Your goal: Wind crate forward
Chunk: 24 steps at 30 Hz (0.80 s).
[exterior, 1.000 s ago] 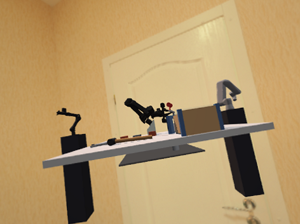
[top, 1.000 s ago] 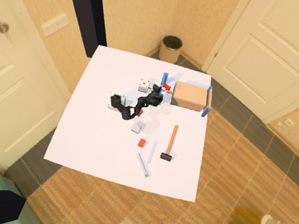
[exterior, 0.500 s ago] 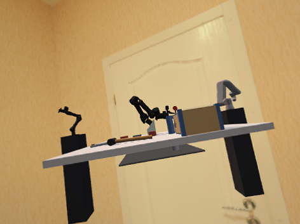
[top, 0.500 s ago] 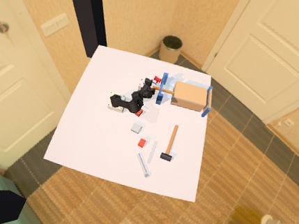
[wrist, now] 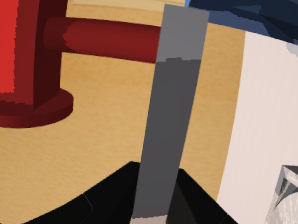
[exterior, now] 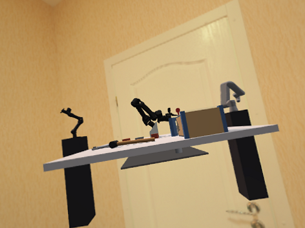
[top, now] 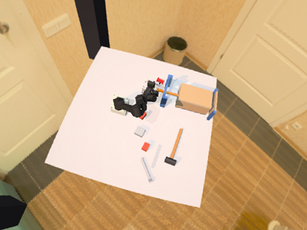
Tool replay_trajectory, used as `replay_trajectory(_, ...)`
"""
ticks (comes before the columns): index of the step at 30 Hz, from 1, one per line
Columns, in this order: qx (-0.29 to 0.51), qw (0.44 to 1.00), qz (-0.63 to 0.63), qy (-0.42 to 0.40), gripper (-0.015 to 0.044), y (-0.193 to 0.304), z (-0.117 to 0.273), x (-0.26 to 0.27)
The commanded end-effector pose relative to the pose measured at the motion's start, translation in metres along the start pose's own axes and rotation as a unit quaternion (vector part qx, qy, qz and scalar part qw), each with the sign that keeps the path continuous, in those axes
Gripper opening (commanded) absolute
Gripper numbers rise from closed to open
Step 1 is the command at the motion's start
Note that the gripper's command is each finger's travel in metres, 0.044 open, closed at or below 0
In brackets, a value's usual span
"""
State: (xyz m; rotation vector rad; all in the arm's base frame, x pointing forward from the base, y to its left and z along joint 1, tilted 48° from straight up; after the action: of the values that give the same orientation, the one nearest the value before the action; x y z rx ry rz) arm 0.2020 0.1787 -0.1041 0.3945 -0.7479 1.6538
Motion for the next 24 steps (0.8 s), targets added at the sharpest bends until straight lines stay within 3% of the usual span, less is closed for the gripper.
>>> replay_trajectory(1,0.014,1.0,0.005,-0.014,0.0,-0.003,-0.005,-0.001)
replay_trajectory(24,0.014,1.0,0.005,-0.014,0.0,0.002,-0.005,-0.026)
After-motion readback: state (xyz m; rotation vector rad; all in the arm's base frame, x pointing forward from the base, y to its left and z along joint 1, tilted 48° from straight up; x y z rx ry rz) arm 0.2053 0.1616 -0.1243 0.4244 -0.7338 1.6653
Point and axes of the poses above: the point midway between the two fingers, 35 mm back from their tips, its own z axis back along the fingers, its own x axis across the jaws, y = z × x, the point moved 3 cm from there along z, back along the fingers, and after that the axes turned 10 degrees about z, right-handed, at the moved point
